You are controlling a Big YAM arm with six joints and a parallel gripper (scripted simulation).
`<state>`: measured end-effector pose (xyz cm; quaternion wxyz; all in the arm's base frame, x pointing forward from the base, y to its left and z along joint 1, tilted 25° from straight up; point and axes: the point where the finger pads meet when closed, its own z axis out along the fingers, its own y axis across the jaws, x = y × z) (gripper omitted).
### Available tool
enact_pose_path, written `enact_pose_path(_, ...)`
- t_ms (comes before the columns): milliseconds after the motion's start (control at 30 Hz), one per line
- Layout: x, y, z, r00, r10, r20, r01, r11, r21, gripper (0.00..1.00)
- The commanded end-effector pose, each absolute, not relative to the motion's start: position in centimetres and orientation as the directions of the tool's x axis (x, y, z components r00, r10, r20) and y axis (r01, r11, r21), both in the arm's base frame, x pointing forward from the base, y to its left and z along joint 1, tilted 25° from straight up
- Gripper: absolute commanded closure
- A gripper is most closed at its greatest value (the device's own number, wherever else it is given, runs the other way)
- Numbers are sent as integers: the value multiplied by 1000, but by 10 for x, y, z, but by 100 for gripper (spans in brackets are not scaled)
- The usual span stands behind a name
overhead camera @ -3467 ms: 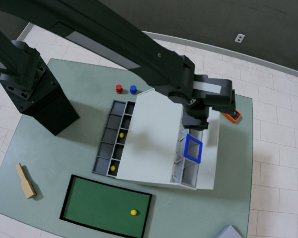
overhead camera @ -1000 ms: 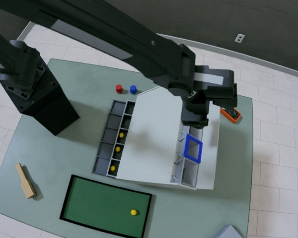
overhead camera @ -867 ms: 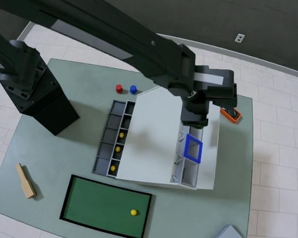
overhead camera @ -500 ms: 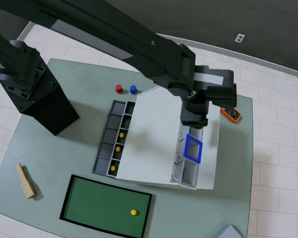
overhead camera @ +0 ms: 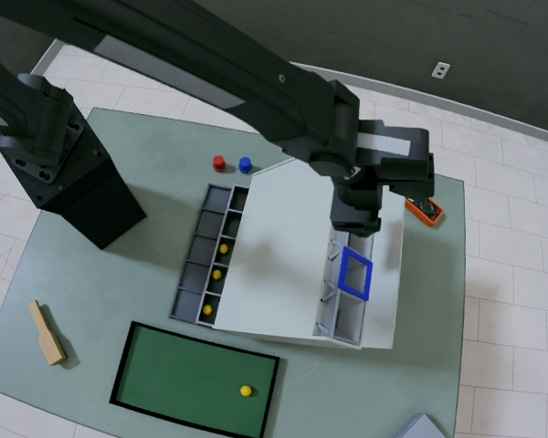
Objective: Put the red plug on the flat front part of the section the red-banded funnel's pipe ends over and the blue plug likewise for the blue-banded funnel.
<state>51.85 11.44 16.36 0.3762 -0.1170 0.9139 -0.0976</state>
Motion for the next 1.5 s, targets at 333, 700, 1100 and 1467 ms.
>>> enact_pose_path(333,530,125,181,-676,-283,-681,-138,956,-260,41)
enact_pose_path(700,532,127,182,-674,-282,-683,-139,956,-258,41)
enact_pose_path(1100,536,130,186,-663,-275,-696,-140,959,-245,41)
enact_pose_path(1467,538,133,187,-662,-275,-697,-140,959,-246,41)
